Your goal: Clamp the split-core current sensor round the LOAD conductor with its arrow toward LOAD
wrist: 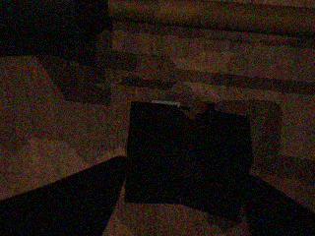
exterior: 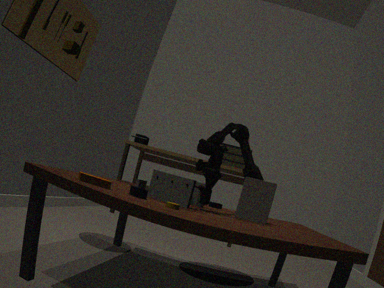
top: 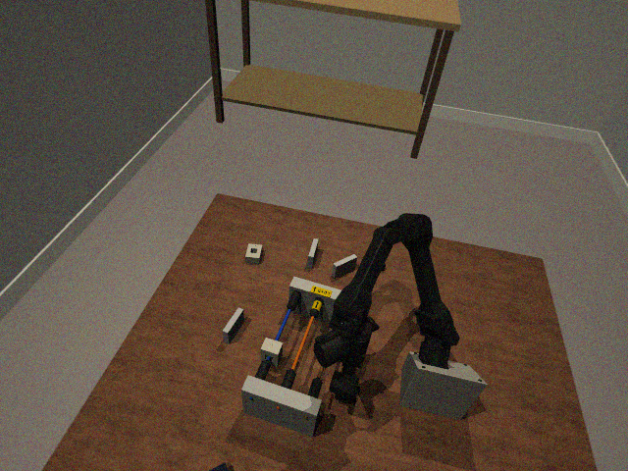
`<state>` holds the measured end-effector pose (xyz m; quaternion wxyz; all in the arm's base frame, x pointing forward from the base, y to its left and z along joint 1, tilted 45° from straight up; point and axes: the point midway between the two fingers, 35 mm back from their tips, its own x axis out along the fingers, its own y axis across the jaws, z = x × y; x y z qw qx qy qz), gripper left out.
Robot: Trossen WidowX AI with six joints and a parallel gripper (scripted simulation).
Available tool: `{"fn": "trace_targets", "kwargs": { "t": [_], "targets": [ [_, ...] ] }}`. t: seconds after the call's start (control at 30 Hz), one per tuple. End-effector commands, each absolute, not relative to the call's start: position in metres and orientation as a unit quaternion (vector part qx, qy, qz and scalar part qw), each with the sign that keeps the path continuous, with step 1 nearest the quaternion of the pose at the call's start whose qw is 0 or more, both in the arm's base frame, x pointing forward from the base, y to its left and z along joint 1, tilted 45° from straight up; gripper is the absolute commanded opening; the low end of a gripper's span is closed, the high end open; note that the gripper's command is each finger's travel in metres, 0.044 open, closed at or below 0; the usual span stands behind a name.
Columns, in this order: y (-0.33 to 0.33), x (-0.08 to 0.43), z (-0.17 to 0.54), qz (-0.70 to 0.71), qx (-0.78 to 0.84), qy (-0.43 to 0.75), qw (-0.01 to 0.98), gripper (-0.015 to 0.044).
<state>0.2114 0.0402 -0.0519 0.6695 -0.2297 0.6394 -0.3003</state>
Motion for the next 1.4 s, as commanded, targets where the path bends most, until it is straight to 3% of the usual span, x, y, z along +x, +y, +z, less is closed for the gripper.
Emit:
{"fn": "trace_targets", "kwargs": {
  "t": [0.0,0.57,1.37],
  "targets": [
    [0.061,0.215,-0.034,-0.298,-0.225,0.637,0.674,0.0000],
    [0.107,0.210,0.022,-0.314,-0.212,0.630,0.678,0.0000],
    [0.080,0.306,0.046,-0.589,0.167,0.383,0.692,0.0000]
  ]
}}
